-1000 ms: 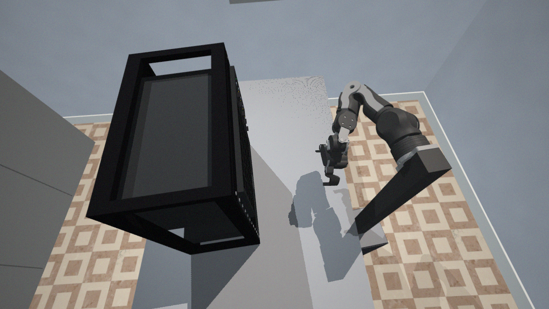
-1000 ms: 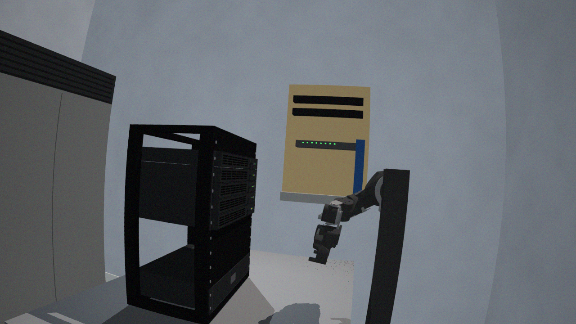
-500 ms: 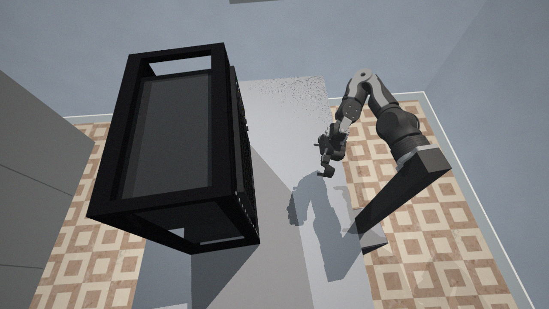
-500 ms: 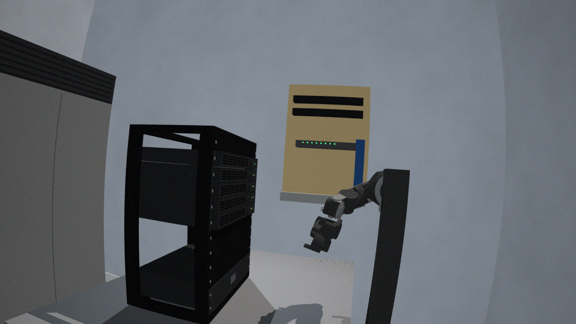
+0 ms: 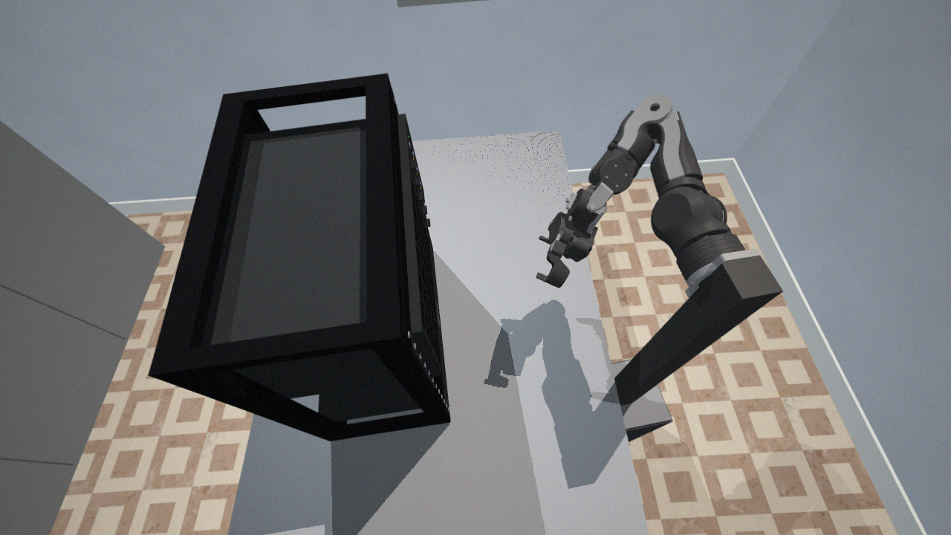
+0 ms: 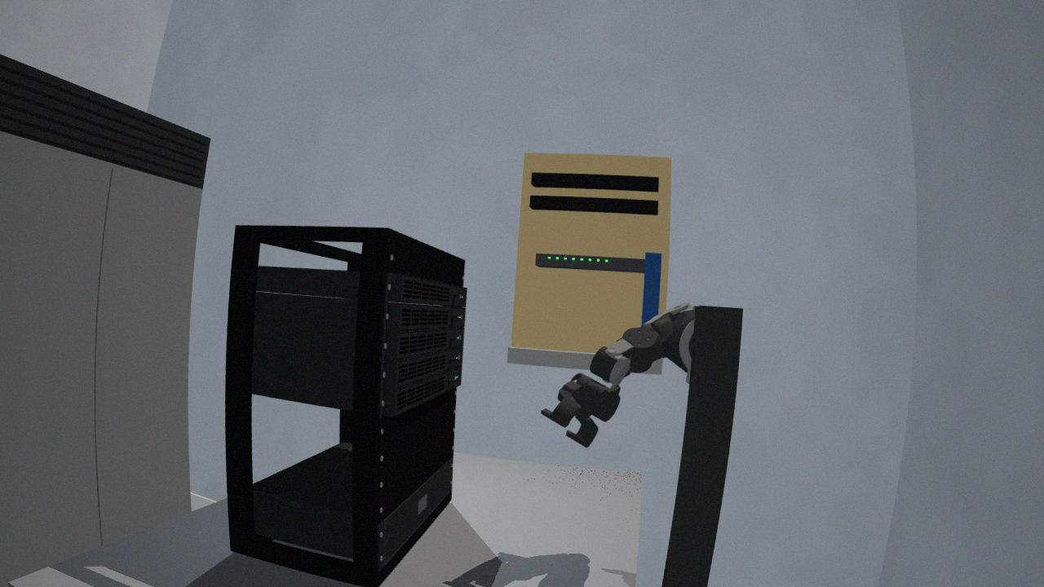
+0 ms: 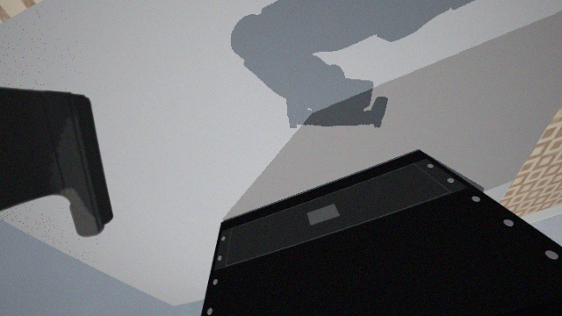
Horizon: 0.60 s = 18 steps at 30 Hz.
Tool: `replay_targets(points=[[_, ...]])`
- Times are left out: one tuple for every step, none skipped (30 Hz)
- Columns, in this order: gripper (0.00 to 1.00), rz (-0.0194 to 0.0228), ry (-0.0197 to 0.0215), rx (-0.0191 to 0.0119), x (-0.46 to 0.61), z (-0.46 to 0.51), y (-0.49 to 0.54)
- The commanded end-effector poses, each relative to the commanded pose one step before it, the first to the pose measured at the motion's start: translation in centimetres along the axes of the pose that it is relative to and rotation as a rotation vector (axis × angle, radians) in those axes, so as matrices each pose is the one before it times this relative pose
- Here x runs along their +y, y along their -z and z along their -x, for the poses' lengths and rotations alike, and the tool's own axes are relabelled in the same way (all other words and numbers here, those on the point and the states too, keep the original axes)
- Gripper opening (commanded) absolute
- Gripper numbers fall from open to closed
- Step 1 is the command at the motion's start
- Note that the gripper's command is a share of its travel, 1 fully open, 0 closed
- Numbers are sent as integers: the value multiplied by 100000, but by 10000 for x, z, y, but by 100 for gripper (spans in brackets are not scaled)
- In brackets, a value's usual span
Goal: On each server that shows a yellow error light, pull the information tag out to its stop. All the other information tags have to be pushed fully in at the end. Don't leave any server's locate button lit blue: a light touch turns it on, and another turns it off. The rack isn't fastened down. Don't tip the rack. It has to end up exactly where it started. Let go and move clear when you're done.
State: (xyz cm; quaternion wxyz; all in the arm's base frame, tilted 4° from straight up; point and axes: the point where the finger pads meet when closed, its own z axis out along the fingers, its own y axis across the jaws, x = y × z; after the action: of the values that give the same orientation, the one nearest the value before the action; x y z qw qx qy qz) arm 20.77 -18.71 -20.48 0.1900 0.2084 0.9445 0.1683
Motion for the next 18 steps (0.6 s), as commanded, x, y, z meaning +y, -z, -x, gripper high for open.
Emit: replay_targets(points=[[100, 6544, -3076, -2739, 7369, 5712, 2486], [100, 1935, -2232, -1732, 533, 4129, 2381], [100, 1853, -2122, -1880, 282, 4506, 2627], [100, 1904, -2003, -1868, 561, 4491, 2574], [100, 1933, -1920, -1933, 779, 4600, 2542], [100, 2134, -2315, -2500, 1030, 5906, 2844], [100, 2495, -2765, -3061, 1605, 7290, 3047], [100, 2486, -2544, -2919, 1790, 7083, 3019], [100, 0, 0, 0, 0, 0, 0], [100, 0, 0, 0, 0, 0, 0], [100, 2580, -2468, -2449, 1993, 6420, 3015], [100, 3099, -4136, -4535, 1717, 10667, 4018], [100, 3467, -3761, -3583, 2975, 8837, 2862], [100, 3878, -4266, -3621, 4146, 8942, 2012], [100, 3708, -4188, -3982, 4032, 9768, 2382], [100, 3420, -3880, -3625, 4295, 8759, 1525], [100, 3182, -3636, -3376, 4349, 8038, 974], [100, 3039, -3414, -3306, 4307, 7804, 809]])
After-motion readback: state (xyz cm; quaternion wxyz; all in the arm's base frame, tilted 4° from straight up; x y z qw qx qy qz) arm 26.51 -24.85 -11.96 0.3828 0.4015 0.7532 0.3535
